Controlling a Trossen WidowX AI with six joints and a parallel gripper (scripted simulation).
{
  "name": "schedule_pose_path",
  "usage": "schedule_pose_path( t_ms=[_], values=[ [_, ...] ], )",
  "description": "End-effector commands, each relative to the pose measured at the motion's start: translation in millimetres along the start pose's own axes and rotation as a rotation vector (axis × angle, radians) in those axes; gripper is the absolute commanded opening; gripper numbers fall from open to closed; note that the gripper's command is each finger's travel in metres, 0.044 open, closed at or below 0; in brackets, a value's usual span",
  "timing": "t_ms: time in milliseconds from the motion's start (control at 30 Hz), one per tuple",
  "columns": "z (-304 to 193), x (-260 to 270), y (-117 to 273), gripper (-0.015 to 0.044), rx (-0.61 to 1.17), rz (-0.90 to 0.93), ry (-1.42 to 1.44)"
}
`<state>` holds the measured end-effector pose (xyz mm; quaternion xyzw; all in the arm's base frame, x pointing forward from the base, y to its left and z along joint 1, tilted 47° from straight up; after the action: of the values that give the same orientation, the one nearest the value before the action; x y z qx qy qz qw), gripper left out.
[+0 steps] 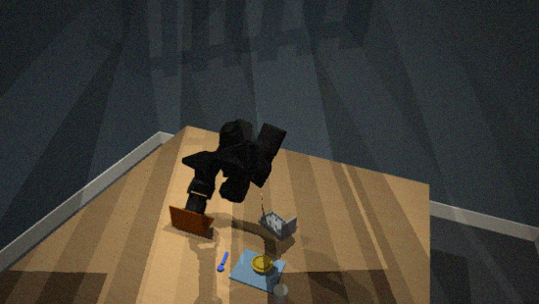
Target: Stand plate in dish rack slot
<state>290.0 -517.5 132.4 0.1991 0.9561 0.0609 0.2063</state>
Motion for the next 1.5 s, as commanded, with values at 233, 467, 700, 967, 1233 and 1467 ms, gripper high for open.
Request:
schedule_pose_path(
  t_ms=[233, 467, 700, 967, 1233, 1467],
  values=[
    [29.5, -1.5, 11.8, 0.0400, -0.132, -0.052, -0.023],
    [61.4, 1.2, 27.9, 0.0400, -0.286, -0.081, -0.052],
    [92.4, 8.3, 47.4, 0.0400, -0.447, -0.079, -0.084],
    [125.0, 21.6, 73.4, 0.0400, -0.633, -0.036, -0.122],
    [152.0, 38.5, 102.2, 0.0400, -0.803, 0.045, -0.160],
    [172.5, 57.7, 130.2, 0.0400, -0.948, 0.153, -0.192]
  ],
)
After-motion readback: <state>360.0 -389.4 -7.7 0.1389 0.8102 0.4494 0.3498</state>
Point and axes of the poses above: the point midway between the two fingers, 35 mm back from their tips, its own y axis back along the fingers, its own x axis across the jaws, z = x × y, the point moved 2 cm from there along y, back along the fingers, and after that the axes turned 9 degrees about -y, right-handed, at the moved point
